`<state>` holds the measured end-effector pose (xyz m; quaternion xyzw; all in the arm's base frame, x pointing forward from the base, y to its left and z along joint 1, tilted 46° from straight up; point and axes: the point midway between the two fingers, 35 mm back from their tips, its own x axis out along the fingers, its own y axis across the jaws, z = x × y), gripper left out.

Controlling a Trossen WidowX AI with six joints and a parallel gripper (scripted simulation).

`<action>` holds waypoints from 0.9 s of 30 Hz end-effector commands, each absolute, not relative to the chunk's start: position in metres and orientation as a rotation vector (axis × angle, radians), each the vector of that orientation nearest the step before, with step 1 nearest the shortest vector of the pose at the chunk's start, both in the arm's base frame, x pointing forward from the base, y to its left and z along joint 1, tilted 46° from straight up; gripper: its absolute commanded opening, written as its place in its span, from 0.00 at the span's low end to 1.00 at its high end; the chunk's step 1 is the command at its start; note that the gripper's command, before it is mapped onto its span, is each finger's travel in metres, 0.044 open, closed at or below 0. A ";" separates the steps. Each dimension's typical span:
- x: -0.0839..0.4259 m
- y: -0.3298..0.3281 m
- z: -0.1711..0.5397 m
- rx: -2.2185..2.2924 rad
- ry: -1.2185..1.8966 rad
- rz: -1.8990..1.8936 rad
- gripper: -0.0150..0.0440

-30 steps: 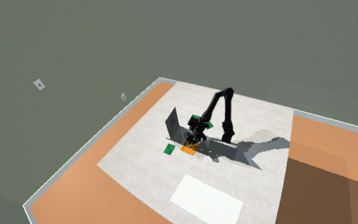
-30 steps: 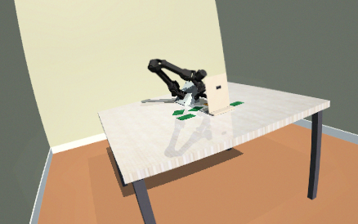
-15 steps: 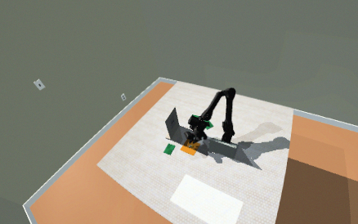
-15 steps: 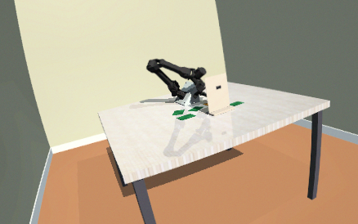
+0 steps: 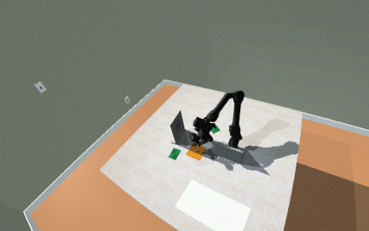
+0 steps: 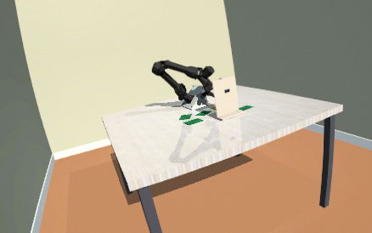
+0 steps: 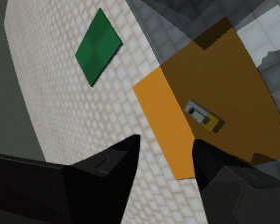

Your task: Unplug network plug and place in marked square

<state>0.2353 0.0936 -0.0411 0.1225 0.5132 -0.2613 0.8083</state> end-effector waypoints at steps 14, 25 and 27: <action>0.237 0.115 -0.018 0.274 1.085 -0.553 0.52; 0.235 0.127 -0.004 0.274 1.085 -0.553 0.52; 0.235 0.129 -0.001 0.273 1.085 -0.553 0.52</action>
